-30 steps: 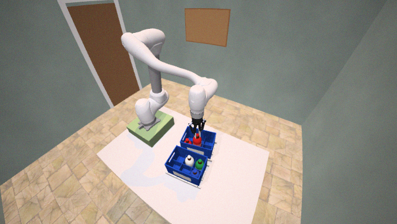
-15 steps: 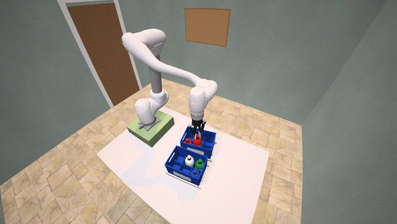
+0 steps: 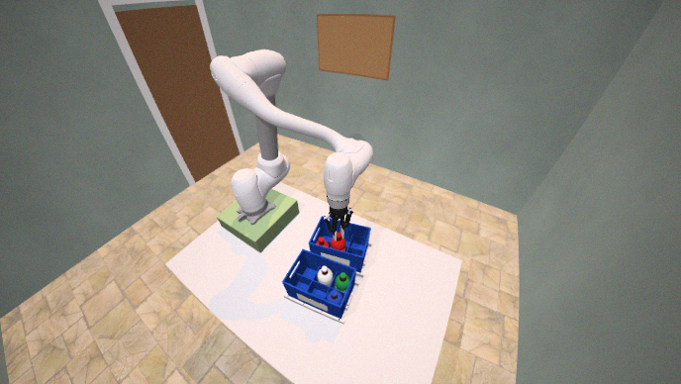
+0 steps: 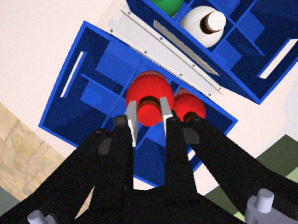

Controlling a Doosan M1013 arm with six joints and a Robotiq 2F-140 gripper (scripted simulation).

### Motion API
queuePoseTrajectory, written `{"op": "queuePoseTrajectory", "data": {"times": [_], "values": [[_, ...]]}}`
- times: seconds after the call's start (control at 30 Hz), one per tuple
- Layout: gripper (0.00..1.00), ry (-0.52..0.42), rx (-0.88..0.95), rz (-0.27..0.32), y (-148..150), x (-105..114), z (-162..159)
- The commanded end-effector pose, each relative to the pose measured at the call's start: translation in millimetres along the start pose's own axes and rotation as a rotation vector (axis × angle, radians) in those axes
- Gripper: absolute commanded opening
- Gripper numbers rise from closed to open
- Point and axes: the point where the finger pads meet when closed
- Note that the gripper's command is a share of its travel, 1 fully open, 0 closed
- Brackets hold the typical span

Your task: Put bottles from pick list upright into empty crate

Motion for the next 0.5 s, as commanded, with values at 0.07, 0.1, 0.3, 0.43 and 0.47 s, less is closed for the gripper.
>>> {"op": "queuePoseTrajectory", "data": {"times": [0.07, 0.1, 0.3, 0.43, 0.47], "values": [[0.00, 0.000, 0.000, 0.000, 0, -3, 0], [0.00, 0.000, 0.000, 0.000, 0, -4, 0], [0.00, 0.000, 0.000, 0.000, 0, -10, 0], [0.00, 0.000, 0.000, 0.000, 0, -14, 0], [0.00, 0.000, 0.000, 0.000, 0, -15, 0]]}}
Point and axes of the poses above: the point where the finger pads meet when closed, its own x axis back along the fingers, its own y axis across the jaws, z = x × y, and after that the axes turned 8 degrees about -x, right-handed
